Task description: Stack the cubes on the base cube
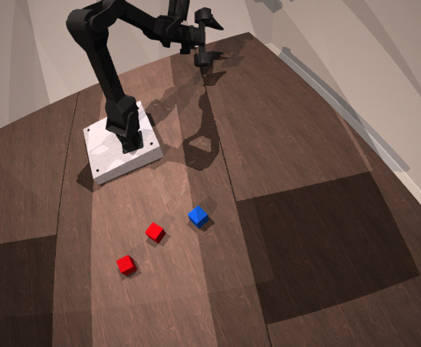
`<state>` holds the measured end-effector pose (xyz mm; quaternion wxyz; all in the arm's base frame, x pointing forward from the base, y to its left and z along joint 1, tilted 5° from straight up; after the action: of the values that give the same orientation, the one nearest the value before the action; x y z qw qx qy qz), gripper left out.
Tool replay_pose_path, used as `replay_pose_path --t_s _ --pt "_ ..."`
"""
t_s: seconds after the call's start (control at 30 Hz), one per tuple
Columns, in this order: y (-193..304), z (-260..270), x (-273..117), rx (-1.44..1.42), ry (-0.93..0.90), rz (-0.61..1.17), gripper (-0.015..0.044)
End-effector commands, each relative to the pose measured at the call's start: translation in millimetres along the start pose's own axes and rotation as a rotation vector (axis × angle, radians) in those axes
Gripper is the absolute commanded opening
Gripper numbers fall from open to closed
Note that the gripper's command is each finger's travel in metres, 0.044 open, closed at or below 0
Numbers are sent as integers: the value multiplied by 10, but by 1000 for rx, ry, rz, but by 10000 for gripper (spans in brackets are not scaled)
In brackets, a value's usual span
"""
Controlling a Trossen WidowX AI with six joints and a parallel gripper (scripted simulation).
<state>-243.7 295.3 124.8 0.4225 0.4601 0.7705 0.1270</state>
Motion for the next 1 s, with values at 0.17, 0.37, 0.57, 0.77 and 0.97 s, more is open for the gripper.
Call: replay_pose_path --t_s 0.17,0.37,0.57,0.77,0.97 --pt "367 252 116 195 -95 70 265" --pt "790 582 205 448 -204 137 265" --pt "1189 947 218 707 -303 221 265" --pt "1553 1336 157 971 -389 323 265" --pt "1873 1738 22 1238 -462 443 265"
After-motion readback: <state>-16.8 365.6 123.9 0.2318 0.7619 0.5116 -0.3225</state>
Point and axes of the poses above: the point midway between the two fingers, 35 mm back from their tips, its own x axis out along the fingers, its own z axis across the jaws, y = z × x, the point moved 5 cm from there along -x, back along the fingers, and after that the axes turned 9 degrees about -x, right-handed, at the moved point
